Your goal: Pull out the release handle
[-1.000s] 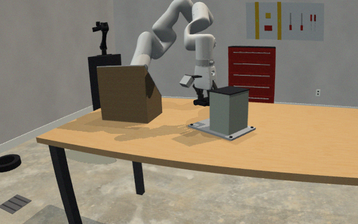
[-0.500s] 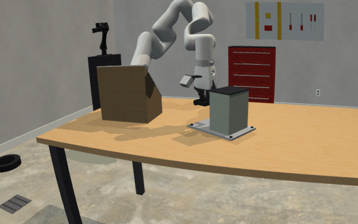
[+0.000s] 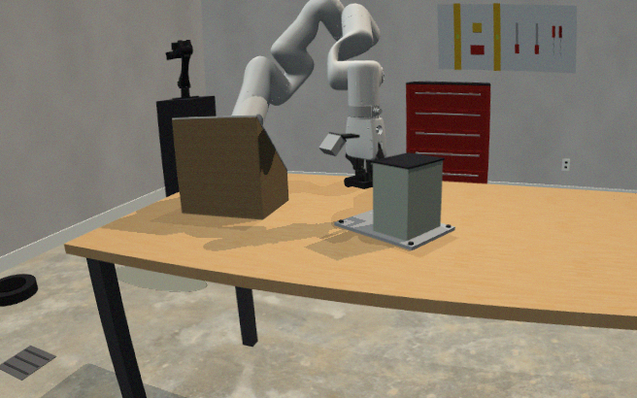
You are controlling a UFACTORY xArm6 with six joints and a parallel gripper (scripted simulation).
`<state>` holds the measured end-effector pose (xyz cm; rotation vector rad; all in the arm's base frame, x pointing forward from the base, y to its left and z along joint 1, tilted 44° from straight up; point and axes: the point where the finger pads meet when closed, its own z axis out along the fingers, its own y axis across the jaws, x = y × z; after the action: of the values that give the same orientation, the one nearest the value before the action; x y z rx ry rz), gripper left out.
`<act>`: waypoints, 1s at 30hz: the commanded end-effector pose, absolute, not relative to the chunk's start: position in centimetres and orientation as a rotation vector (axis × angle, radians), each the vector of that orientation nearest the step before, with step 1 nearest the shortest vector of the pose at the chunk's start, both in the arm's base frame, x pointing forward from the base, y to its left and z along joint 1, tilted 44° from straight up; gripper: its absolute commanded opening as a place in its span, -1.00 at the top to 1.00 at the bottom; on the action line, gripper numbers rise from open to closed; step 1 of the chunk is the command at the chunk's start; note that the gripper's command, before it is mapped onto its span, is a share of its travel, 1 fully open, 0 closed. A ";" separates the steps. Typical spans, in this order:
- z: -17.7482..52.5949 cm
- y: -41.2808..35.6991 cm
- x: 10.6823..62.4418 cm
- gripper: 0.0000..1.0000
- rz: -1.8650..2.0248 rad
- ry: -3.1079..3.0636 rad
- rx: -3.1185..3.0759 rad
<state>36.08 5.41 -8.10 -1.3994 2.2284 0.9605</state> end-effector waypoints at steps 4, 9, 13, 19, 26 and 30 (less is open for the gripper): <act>-8.1 5.3 36.2 1.00 0.956 2.228 -1.399; -8.1 5.3 36.2 1.00 0.956 2.228 -1.399; -8.1 5.3 36.2 1.00 0.956 2.228 -1.399; -8.0 5.3 36.2 1.00 0.956 2.228 -1.399; -7.9 5.4 35.9 1.00 0.956 2.228 -1.399; -7.8 5.5 35.7 1.00 0.956 2.228 -1.399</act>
<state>35.87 5.46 -7.99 -1.3995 2.2292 0.9556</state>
